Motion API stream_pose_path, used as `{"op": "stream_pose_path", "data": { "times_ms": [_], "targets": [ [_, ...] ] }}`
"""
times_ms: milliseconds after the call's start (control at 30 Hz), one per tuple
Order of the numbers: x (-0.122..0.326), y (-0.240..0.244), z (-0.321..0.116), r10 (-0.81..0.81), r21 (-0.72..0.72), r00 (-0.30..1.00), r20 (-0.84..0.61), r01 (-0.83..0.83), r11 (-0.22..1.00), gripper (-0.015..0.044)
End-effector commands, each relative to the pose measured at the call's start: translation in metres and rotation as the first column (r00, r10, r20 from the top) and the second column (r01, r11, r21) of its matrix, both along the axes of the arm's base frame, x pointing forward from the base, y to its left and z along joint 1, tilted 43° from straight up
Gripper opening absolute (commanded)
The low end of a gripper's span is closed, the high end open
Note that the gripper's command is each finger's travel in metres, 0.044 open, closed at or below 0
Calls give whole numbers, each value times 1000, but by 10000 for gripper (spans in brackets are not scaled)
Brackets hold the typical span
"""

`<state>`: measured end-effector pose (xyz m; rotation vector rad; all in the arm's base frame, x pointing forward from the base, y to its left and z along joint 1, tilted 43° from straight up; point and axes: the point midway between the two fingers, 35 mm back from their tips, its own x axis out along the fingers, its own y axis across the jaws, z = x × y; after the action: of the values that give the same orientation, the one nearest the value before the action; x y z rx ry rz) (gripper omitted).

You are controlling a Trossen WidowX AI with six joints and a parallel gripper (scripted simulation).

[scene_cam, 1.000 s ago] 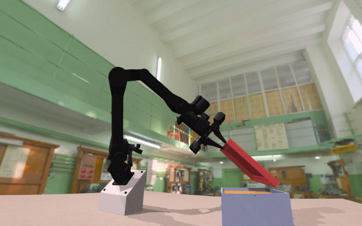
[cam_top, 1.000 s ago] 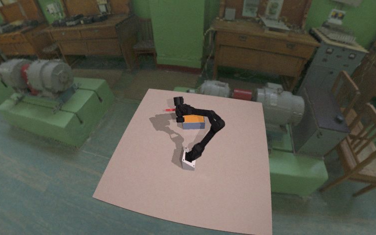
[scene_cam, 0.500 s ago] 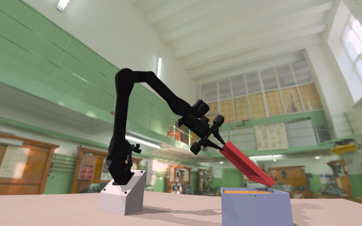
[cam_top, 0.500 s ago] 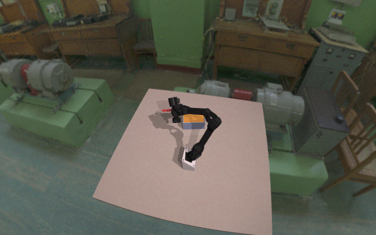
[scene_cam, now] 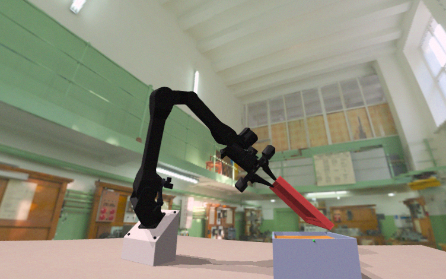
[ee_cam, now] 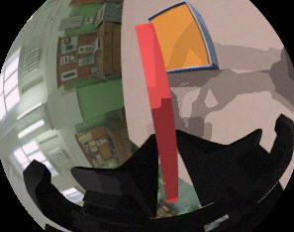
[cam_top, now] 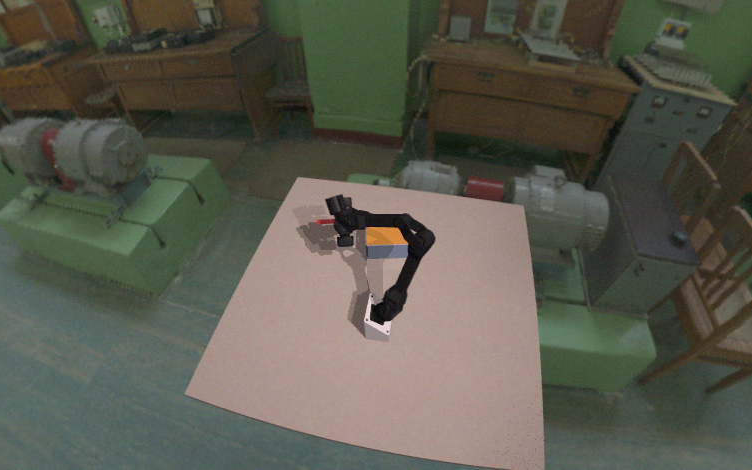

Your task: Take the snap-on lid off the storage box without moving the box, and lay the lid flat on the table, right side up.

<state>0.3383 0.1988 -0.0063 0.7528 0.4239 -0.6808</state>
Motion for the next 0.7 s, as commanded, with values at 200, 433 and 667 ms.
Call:
{"op": "stream_pose_path", "data": {
  "times_ms": [200, 433, 667],
  "targets": [
    [-3, 20, -9, 0, 11, 1000, 17, -1, 1000, 0],
    [-6, 30, -18, 0, 12, 1000, 17, -1, 1000, 0],
    [-9, 41, -27, 0, 13, 1000, 17, -1, 1000, 0]
  ]
}}
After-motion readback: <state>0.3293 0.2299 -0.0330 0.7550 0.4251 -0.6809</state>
